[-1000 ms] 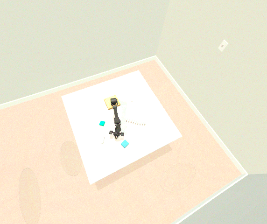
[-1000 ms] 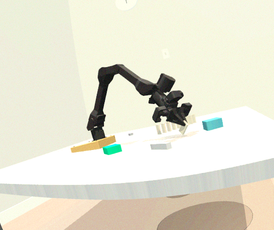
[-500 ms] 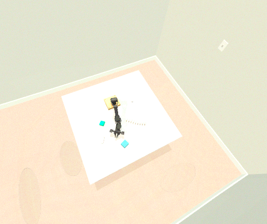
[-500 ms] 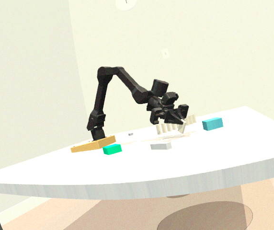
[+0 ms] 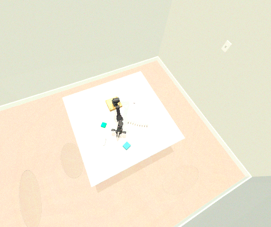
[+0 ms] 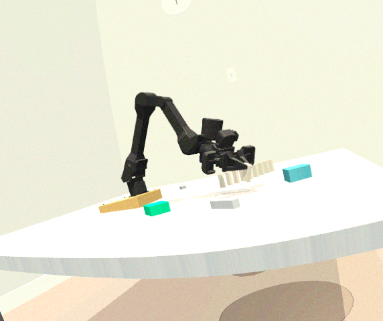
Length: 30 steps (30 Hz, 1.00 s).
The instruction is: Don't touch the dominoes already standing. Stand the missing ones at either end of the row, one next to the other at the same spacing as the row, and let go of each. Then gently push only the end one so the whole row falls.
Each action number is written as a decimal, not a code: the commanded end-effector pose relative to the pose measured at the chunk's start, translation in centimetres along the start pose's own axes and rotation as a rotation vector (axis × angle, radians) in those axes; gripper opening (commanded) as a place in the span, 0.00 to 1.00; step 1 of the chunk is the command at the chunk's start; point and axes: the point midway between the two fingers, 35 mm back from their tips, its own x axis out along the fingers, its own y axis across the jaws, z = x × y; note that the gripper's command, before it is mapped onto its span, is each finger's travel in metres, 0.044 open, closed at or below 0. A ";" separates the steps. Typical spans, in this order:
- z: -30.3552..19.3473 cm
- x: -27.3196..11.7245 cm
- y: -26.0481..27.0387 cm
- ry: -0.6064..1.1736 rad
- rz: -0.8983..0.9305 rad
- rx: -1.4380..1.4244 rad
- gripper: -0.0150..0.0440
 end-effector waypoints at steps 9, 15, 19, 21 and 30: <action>0.4 -3.3 -1.2 -0.147 -0.022 0.023 0.30; 0.6 -5.2 -1.9 -0.216 -0.034 0.042 0.30; 0.7 -6.5 -2.5 -0.261 -0.041 0.057 0.30; 0.8 -7.2 -2.8 -0.281 -0.045 0.065 0.30; 0.8 -7.4 -2.9 -0.289 -0.046 0.068 0.30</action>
